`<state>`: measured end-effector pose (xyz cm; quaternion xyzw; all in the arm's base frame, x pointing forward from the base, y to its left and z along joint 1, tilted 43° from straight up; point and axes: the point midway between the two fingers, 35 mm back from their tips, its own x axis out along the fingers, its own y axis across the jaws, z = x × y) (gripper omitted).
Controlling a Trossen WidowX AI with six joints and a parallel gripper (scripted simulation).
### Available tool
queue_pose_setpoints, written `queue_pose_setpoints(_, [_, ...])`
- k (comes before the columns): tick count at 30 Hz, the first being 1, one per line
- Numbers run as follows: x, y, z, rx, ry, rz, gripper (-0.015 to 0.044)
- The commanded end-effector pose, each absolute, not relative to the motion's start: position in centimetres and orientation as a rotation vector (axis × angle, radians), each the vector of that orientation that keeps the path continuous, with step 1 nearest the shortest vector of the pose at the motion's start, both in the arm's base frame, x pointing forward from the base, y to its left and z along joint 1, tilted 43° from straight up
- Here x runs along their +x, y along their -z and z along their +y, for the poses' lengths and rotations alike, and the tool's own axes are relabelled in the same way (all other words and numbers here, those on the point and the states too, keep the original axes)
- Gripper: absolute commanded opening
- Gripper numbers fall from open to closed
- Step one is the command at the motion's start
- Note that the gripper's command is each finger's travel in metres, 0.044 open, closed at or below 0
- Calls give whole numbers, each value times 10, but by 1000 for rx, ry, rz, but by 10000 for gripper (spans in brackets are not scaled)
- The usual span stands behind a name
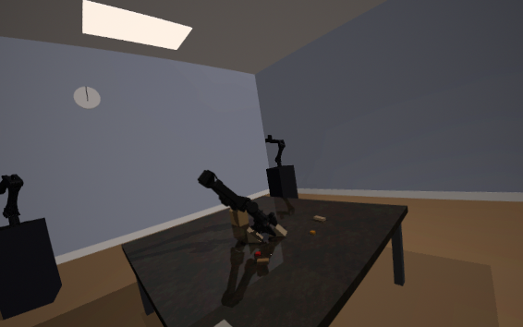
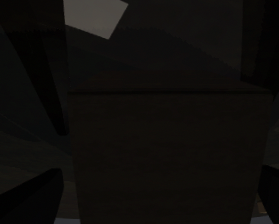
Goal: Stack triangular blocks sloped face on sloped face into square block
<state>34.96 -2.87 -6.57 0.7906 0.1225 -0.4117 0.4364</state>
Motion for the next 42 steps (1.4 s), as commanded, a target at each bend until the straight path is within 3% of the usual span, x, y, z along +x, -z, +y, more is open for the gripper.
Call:
queue_pose_setpoints(1, [351,65,-28,1968,1017,309,440])
queue_pose_setpoints(27, [351,65,-28,1968,1017,309,440])
queue_pose_setpoints(33, [350,66,-29,1967,1024,305,282])
queue_pose_setpoints(42, [350,66,-29,1967,1024,305,203])
